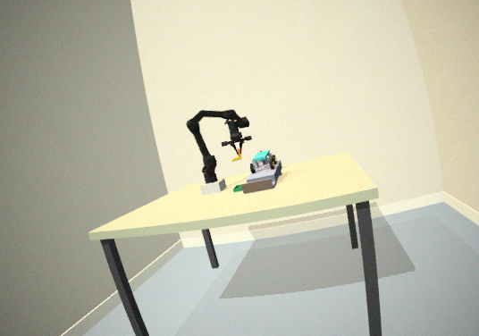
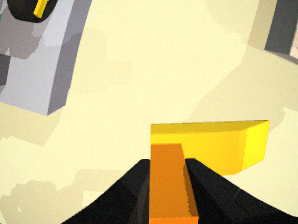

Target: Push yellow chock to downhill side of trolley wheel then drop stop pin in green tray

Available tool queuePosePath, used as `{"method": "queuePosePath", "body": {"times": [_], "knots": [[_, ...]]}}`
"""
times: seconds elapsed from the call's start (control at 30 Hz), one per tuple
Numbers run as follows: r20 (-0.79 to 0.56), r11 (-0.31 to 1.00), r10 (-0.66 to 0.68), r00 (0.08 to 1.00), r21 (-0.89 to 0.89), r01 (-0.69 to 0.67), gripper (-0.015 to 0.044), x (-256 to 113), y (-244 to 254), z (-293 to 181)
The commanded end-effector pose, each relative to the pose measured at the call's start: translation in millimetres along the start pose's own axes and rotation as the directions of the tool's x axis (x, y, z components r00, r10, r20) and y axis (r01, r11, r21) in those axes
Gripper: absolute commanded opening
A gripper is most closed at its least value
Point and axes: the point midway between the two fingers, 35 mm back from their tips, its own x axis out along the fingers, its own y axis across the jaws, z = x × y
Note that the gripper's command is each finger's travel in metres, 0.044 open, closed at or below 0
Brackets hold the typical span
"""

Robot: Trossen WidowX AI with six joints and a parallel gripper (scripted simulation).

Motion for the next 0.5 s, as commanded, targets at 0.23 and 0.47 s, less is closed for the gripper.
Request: {"method": "queuePosePath", "body": {"times": [0.23,0.47], "knots": [[0.005,0.957,-0.001,1.0,0.292,-0.001,0.0,-0.2,0.0,0.5],[0.005,0.957,-0.001,1.0,0.292,-0.001,0.0,0.1,0.0,5.6]]}}
